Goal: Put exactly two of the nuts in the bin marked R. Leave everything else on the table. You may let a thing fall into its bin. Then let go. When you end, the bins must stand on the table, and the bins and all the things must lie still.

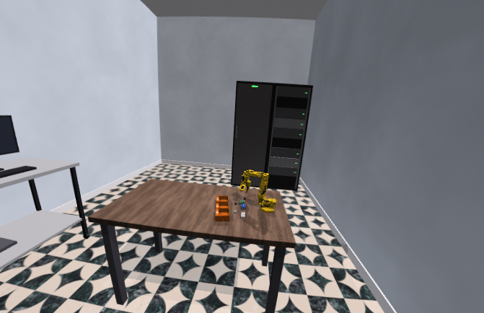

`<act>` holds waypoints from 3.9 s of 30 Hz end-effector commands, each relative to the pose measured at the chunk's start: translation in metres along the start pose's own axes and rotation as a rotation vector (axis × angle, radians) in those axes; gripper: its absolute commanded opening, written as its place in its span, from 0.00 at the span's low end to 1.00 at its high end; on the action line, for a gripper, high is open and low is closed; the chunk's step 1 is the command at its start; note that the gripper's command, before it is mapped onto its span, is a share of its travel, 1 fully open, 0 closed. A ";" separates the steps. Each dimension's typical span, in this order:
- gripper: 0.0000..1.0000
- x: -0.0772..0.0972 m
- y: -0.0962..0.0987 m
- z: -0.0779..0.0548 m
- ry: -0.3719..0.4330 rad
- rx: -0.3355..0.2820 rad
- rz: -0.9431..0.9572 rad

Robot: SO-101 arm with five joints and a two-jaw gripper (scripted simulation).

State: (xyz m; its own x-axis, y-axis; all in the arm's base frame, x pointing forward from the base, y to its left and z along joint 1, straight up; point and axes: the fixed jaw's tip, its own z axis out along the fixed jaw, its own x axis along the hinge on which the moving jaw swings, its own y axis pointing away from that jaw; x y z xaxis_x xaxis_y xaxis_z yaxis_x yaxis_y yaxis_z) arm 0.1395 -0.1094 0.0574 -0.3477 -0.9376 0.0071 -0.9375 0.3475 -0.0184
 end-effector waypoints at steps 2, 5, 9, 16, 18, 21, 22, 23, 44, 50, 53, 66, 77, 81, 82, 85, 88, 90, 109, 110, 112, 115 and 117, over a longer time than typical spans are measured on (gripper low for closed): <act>0.23 0.002 -0.001 -0.007 0.010 0.035 -0.003; 0.23 0.003 0.003 -0.006 0.003 0.013 -0.008; 0.23 0.003 0.003 -0.006 0.003 0.013 -0.008; 0.23 0.003 0.003 -0.006 0.003 0.013 -0.008; 0.23 0.003 0.003 -0.006 0.003 0.013 -0.008; 0.23 0.003 0.003 -0.006 0.003 0.013 -0.008; 0.23 0.003 0.003 -0.006 0.003 0.013 -0.008; 0.23 0.003 0.003 -0.006 0.003 0.013 -0.008; 0.23 0.004 0.001 0.016 0.003 0.013 -0.008; 0.23 0.004 0.001 0.028 0.003 0.013 -0.008; 0.23 0.003 0.001 0.033 0.003 0.013 -0.008; 0.23 0.003 0.002 0.043 0.003 0.013 -0.008; 0.23 0.003 0.004 0.049 -0.003 -0.006 -0.008; 0.23 0.003 0.004 0.049 -0.003 -0.006 -0.008; 0.23 0.003 0.004 0.049 -0.003 -0.006 -0.008; 0.23 0.003 0.004 0.049 -0.003 -0.006 -0.008; 0.23 0.003 0.004 0.049 -0.003 -0.006 -0.008; 0.23 0.003 0.004 0.049 -0.003 -0.006 -0.008; 0.15 0.003 0.004 0.049 -0.003 -0.006 -0.008; 0.15 0.003 0.004 0.049 -0.003 -0.006 -0.008; 0.13 0.003 0.004 0.049 -0.003 -0.006 -0.008; 0.10 0.003 0.004 0.049 -0.003 -0.006 -0.008; 0.08 0.003 0.004 0.049 -0.003 -0.006 -0.008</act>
State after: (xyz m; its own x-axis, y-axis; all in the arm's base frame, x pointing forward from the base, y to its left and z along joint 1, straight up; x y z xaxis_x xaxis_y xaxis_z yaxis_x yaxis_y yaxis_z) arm 0.1344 -0.1089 0.0070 -0.3419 -0.9398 -0.0003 -0.9397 0.3418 0.0054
